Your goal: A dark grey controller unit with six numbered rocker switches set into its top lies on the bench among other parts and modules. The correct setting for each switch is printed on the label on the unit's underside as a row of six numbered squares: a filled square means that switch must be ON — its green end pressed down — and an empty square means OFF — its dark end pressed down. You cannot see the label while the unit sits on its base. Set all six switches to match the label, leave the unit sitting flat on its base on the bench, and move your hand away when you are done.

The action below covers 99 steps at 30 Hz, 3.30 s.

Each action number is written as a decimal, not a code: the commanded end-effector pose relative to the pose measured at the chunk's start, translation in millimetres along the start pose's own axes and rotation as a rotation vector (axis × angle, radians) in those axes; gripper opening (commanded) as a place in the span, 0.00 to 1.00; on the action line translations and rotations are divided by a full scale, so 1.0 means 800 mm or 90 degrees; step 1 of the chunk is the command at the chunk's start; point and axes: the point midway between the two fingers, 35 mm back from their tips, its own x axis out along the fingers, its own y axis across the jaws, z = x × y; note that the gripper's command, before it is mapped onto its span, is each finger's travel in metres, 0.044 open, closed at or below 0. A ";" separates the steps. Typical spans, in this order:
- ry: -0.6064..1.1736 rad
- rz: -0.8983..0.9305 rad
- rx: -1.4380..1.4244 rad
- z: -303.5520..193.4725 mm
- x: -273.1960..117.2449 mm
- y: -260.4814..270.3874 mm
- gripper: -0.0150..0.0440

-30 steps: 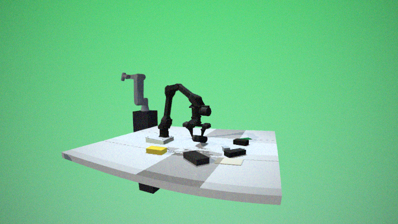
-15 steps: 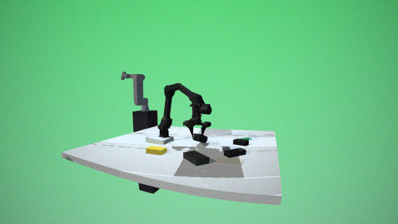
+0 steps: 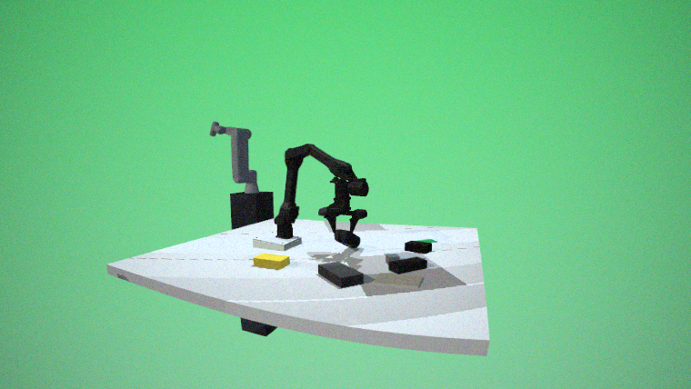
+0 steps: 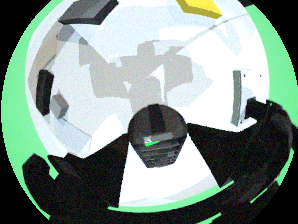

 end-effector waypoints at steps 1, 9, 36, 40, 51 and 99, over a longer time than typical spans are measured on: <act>-0.004 0.008 -0.001 -0.005 -0.008 0.003 0.82; -0.013 0.008 -0.001 -0.011 -0.014 0.003 0.82; -0.043 0.008 0.000 -0.033 -0.028 0.002 0.82; -0.047 0.008 0.000 -0.037 -0.030 0.002 0.82; -0.059 0.008 0.000 -0.045 -0.034 0.002 0.82; -0.110 0.008 0.001 -0.090 -0.049 -0.002 0.82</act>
